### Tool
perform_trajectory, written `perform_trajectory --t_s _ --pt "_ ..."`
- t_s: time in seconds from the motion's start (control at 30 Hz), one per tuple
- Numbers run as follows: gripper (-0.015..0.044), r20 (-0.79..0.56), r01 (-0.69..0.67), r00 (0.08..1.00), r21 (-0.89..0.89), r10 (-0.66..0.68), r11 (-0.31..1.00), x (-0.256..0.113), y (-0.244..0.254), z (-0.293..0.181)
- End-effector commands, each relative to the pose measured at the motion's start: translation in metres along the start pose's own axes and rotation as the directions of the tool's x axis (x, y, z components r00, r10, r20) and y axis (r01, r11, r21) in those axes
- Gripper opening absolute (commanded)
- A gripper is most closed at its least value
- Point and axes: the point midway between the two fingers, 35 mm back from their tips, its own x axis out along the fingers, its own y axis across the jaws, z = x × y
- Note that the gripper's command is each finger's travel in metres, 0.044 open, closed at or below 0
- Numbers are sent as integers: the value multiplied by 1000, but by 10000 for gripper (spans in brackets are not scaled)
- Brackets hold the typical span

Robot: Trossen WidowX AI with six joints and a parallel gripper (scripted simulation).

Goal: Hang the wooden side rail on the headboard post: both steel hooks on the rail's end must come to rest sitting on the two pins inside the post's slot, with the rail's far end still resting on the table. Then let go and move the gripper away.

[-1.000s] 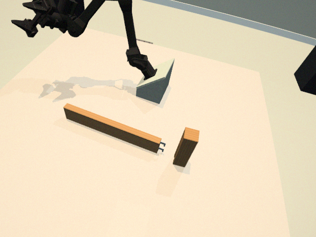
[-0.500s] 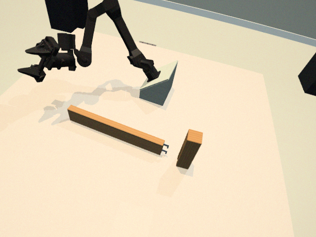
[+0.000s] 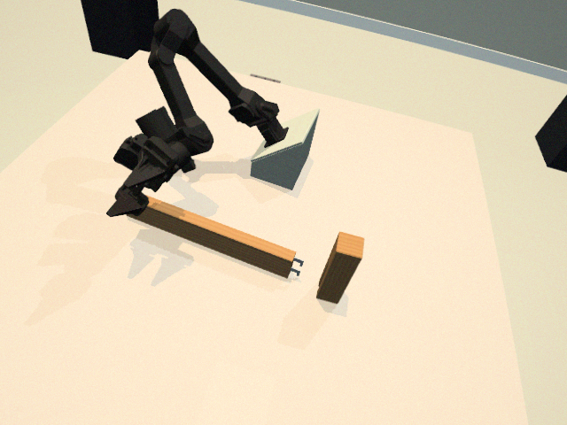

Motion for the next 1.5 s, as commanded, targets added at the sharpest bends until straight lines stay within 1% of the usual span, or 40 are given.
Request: perform_trajectory --t_s 0.0,0.2,0.43,0.6,0.7,0.77,1.47 --pt "440 -140 5 990 -58 -13 998 -8 25 -70" --pt "440 -337 -45 942 -168 -14 985 -38 61 -154" --pt "440 -527 -173 849 -340 -35 924 -94 91 -229" --pt "440 -654 -342 753 -482 -72 807 -153 104 -272" --pt "440 -711 -458 696 -550 -103 698 -189 106 -290" --pt "440 -730 -508 674 -573 -118 643 -204 106 -295" --pt "440 -732 -514 671 -576 -120 636 -205 105 -295"
